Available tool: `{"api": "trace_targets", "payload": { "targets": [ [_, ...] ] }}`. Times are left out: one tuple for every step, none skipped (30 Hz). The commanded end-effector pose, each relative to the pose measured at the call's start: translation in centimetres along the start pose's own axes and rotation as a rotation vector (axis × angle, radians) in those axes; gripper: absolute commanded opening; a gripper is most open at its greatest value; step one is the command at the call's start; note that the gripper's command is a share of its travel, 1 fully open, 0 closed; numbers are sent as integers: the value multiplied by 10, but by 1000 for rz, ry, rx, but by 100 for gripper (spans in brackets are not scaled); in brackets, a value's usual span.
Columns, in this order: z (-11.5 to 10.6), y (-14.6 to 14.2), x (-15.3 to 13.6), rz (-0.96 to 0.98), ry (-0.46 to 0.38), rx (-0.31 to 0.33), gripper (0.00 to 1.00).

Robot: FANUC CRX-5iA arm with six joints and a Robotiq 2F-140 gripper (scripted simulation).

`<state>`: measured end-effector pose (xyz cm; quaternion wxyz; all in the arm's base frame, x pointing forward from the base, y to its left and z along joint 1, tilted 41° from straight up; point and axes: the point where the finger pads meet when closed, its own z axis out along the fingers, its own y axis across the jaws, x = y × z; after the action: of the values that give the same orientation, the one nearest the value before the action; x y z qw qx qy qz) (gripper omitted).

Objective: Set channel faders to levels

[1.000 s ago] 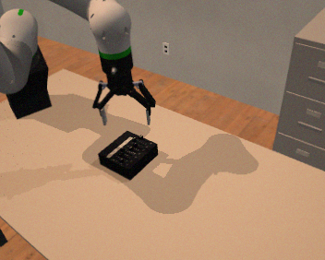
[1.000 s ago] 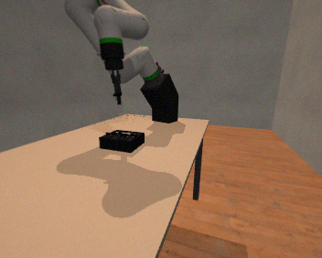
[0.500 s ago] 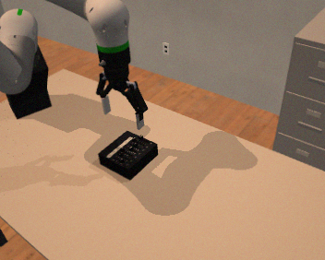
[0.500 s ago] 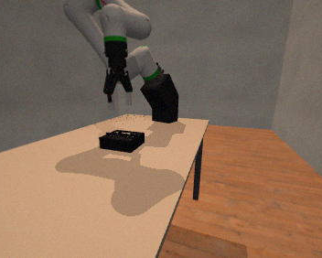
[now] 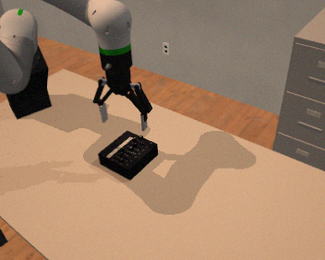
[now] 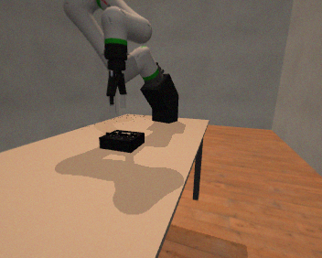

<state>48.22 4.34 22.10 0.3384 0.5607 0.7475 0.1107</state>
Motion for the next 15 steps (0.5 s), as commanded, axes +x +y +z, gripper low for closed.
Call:
{"api": "trace_targets", "payload": {
  "targets": [
    [15,9,-14,-279,17,4,100],
    [15,9,-14,-279,17,4,100],
    [15,9,-14,-279,17,4,100],
    [19,11,-18,-418,17,3,100],
    [23,13,-22,-457,12,1,100],
    [26,15,-27,-496,8,0,100],
    [30,17,-31,-540,4,-1,100],
    [34,18,-35,-587,0,-2,100],
    [37,20,-39,-634,-3,-3,100],
    [40,21,-43,-681,-7,-3,100],
    [43,23,-46,-728,-11,-4,100],
    [46,24,-50,-774,-14,-4,100],
    [48,25,-53,-821,-17,-4,100],
    [50,25,-55,-867,-20,-3,100],
    [51,26,-57,-914,-22,-3,100]
  ]
}}
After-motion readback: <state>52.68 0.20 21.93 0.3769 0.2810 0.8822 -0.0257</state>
